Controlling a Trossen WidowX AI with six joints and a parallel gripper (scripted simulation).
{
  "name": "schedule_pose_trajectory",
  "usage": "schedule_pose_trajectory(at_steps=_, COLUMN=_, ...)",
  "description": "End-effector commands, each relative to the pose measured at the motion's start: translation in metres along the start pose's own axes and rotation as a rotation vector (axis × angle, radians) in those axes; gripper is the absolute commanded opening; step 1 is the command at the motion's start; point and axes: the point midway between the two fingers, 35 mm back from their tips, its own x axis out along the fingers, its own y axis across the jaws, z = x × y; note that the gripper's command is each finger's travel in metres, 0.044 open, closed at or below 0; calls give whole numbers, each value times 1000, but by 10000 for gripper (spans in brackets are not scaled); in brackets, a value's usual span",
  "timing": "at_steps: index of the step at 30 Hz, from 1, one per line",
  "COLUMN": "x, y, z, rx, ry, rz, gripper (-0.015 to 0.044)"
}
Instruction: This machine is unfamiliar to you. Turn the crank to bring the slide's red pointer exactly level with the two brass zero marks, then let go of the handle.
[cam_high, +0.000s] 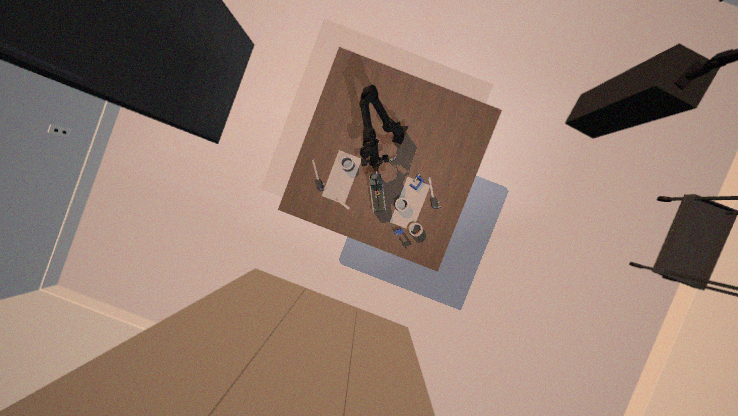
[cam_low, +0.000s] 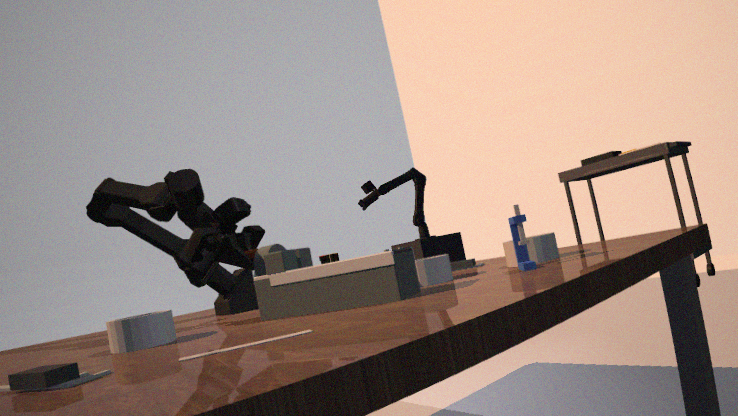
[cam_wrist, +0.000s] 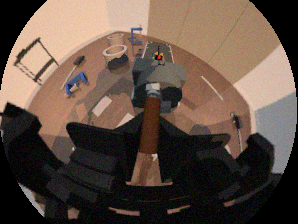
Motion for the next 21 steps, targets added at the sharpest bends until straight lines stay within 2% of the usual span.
schedule_pose_trajectory(at_steps=1, x=-3, y=-9, z=2, rx=9, ry=-5, rz=-25, gripper=0)
schedule_pose_trajectory(at_steps=21, x=-3, y=-12, z=2, rx=9, ry=-5, rz=-25, gripper=0)
